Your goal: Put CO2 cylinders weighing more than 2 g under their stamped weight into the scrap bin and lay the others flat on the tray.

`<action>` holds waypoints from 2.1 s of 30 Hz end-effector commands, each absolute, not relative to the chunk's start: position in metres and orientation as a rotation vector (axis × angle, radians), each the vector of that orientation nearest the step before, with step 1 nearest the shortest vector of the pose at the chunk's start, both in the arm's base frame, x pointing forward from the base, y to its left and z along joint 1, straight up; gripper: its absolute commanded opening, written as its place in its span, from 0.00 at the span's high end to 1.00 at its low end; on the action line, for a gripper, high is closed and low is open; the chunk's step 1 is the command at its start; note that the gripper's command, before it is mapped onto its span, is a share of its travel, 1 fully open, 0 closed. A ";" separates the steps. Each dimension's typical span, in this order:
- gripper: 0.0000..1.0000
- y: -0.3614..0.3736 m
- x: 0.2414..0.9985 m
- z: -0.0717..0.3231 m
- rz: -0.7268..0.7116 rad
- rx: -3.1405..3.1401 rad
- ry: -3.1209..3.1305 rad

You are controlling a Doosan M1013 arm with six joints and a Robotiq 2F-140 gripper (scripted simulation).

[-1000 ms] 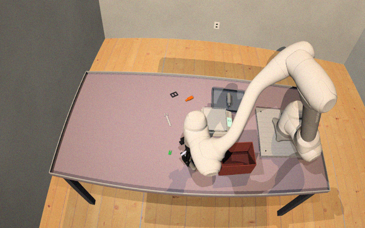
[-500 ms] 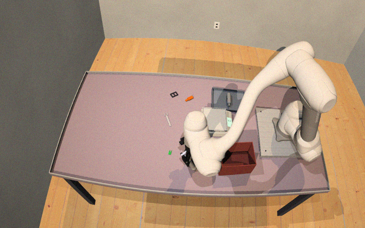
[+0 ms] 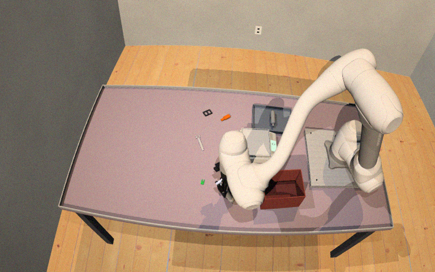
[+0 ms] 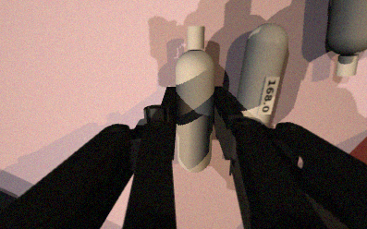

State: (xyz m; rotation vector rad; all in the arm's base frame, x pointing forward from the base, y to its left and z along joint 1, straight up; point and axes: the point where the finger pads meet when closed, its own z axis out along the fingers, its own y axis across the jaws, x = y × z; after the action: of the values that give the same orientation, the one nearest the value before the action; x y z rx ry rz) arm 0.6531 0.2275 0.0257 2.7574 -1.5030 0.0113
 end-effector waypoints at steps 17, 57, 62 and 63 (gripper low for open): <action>0.90 0.228 0.653 0.171 0.012 2.759 -1.504; 0.90 -0.050 0.505 0.170 0.012 2.204 -2.242; 0.90 -0.050 0.505 0.159 0.012 2.204 -2.242; 0.90 -0.050 0.505 0.155 0.012 2.204 -2.242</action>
State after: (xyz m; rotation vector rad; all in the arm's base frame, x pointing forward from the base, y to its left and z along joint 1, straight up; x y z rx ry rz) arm 0.5043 -0.0499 0.1608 2.2034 -2.2414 0.0113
